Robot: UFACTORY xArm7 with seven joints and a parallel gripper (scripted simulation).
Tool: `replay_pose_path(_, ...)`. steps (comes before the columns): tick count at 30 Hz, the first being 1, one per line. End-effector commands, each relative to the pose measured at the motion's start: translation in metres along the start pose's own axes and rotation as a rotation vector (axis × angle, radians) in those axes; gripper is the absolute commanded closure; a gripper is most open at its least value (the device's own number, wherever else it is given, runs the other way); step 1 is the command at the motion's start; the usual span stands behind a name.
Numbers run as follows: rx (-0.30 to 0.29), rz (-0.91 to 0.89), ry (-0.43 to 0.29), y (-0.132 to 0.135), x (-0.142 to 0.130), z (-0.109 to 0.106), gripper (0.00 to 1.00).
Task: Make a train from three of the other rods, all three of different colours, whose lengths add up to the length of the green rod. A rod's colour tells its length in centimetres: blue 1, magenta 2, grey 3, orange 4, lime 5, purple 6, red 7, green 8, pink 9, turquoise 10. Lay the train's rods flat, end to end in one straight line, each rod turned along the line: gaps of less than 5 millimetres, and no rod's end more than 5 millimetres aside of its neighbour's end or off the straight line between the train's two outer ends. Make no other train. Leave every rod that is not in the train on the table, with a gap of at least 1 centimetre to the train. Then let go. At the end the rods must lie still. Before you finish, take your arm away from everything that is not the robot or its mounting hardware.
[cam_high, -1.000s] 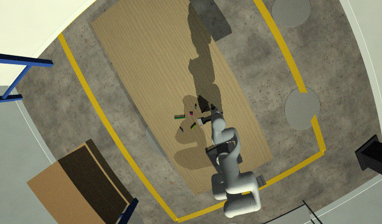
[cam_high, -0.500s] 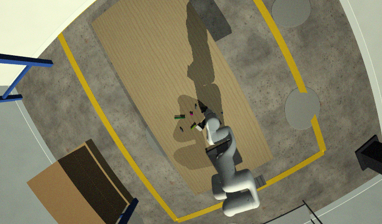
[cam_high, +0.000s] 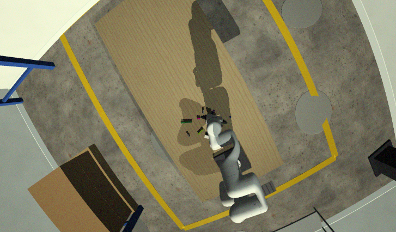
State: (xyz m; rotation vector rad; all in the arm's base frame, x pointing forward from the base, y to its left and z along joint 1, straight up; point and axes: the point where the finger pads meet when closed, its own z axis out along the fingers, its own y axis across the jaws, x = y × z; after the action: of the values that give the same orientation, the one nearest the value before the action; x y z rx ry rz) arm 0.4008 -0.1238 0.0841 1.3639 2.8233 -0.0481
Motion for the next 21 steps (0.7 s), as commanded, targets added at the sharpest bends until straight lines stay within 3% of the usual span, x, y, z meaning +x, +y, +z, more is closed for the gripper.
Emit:
replay_pose_path(1,-0.011,-0.167,0.004,0.011,0.002,0.0,0.0)
replay_pose_path(3,-0.011,-0.167,0.004,0.011,0.002,0.0,0.0)
replay_pose_path(4,-0.012,-0.262,0.003,0.018,0.004,0.0,0.0)
replay_pose_path(21,-0.017,-0.791,0.001,0.052,0.018,0.004,0.0)
